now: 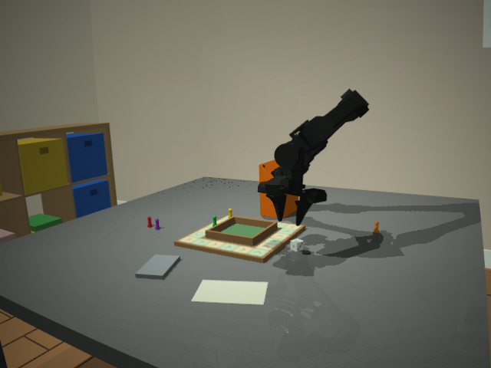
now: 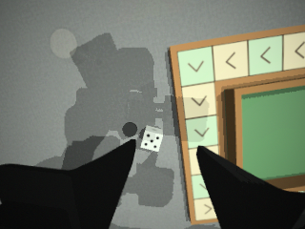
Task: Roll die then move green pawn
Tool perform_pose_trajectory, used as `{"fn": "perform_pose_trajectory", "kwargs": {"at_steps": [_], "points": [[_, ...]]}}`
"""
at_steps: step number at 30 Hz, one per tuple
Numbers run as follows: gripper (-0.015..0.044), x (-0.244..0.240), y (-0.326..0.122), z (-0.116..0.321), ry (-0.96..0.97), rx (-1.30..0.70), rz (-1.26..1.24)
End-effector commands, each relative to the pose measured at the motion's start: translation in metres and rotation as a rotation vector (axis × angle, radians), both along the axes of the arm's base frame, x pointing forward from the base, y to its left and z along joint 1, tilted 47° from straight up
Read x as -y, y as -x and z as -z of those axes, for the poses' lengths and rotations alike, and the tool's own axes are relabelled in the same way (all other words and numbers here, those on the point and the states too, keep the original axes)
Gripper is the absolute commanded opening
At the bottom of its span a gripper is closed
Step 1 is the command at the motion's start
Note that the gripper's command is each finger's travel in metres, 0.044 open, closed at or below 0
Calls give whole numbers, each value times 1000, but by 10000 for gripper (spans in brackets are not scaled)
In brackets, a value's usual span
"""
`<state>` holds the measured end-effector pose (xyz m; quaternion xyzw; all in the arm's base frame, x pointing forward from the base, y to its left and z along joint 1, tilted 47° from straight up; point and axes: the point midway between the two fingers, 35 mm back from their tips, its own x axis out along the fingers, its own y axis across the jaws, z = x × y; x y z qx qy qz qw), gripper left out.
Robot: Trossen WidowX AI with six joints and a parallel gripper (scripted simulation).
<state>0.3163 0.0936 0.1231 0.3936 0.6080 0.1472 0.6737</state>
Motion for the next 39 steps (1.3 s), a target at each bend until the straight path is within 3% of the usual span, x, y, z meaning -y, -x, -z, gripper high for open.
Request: {"fn": "perform_pose_trajectory", "kwargs": {"at_steps": [1,39], "points": [[275,-28,9,1,-76,-193,48],[275,-61,2,34,-78,-193,47]]}}
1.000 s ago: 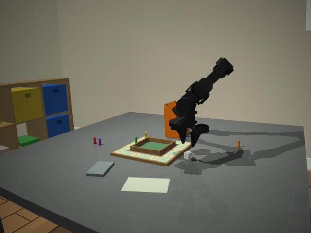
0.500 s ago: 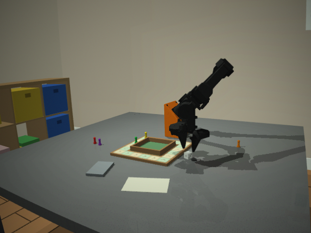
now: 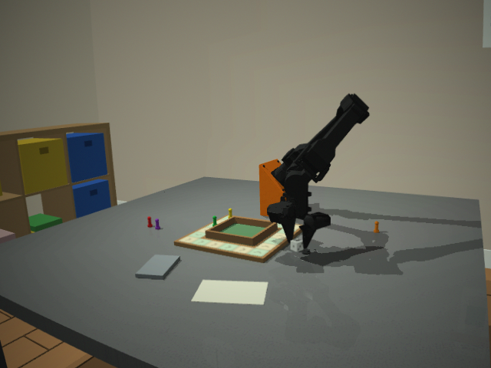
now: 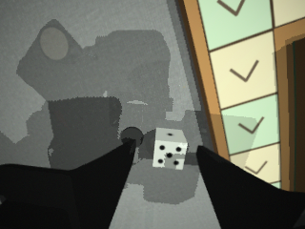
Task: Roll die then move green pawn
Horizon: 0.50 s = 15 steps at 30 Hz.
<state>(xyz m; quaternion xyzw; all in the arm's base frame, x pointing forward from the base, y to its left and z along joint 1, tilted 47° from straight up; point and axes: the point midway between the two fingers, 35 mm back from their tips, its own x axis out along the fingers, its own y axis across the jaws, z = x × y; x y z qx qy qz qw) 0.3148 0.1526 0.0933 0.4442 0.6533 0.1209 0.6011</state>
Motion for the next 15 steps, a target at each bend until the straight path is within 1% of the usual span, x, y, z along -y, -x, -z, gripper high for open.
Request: {"fn": "perform_pose_trajectory", "kwargs": {"at_steps": [1,6,14,15], "points": [[249,-2,0,4,3,-8,7],[118,-2,0,4,3,-8,7],[64,-2,0,4,3,-8,7],[38,-2,0,4,3,-8,7]]}}
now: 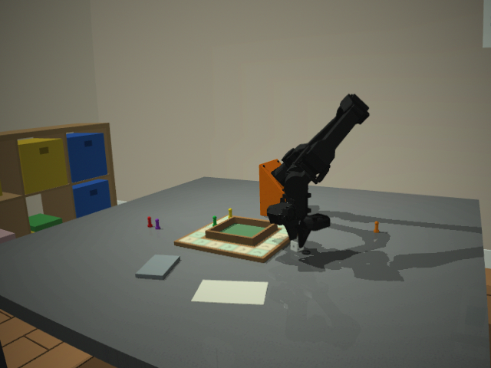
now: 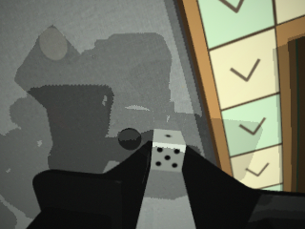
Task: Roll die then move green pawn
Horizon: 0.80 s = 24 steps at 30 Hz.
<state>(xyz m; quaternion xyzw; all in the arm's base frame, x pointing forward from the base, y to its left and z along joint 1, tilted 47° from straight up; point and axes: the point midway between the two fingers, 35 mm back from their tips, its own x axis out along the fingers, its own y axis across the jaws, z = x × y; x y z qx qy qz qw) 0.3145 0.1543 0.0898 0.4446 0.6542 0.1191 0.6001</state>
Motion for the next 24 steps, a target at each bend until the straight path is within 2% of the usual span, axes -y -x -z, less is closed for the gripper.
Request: {"fn": "perform_pose_trajectory", "kwargs": {"at_steps": [1,20,24], "points": [[12,1,0,0,2,-4,5],[0,80,17,-85,8,-6,5],[0,82,18,-88,6,-5,5]]}}
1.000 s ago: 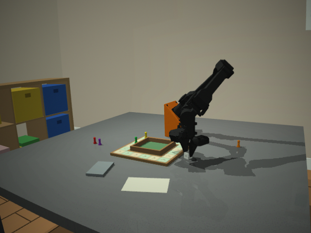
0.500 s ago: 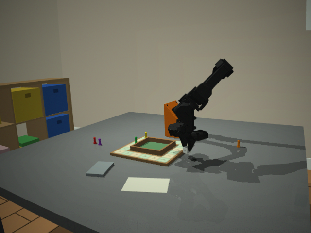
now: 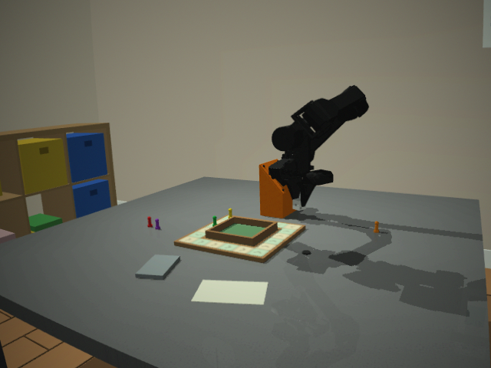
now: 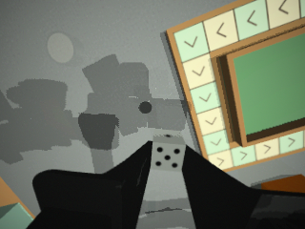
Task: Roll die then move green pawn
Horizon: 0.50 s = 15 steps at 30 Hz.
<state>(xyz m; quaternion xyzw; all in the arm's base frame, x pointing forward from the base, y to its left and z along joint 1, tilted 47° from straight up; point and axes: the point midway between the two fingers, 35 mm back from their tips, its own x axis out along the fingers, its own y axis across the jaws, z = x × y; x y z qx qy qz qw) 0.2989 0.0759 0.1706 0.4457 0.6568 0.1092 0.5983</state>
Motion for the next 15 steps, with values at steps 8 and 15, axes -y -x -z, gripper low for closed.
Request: {"fn": "perform_pose_trajectory", "kwargs": {"at_steps": [8,15], "points": [[0,23,-4,21,-15,-124,125],[0,47,-5,58,-35,-295,291]]}}
